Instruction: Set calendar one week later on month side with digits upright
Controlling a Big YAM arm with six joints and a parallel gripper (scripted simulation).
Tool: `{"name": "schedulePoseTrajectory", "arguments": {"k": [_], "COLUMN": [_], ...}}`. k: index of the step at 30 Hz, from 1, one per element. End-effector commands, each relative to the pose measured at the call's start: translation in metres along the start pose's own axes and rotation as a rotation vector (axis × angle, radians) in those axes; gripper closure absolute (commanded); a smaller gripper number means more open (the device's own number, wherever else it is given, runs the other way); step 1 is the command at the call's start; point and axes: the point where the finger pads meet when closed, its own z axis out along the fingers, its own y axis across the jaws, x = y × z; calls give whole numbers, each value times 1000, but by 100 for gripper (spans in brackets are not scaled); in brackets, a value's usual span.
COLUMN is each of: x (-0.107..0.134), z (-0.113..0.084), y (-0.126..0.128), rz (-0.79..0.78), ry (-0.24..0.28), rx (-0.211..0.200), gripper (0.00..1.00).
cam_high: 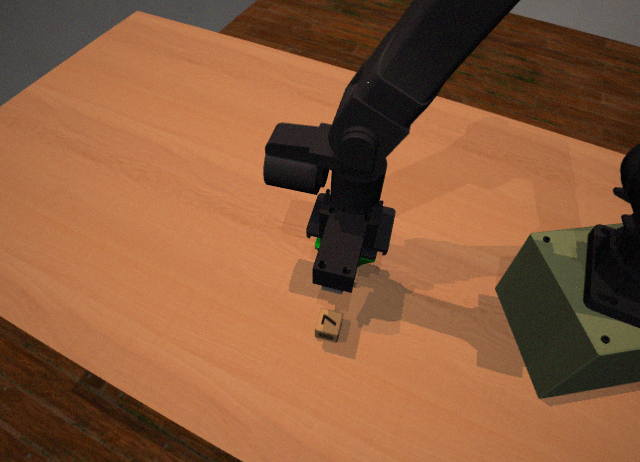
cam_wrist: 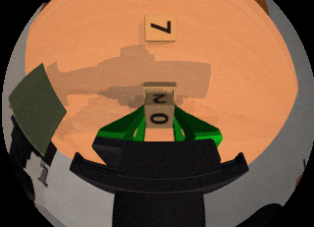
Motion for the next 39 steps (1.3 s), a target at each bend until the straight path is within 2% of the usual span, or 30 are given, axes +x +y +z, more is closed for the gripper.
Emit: {"name": "schedulePoseTrajectory", "arguments": {"k": [1,39], "x": [2,2], "z": [0,-1], "y": [-16,-22], "rz": [-3,-2], "ry": [0,0], "rx": [30,40], "gripper": [73,73]}}
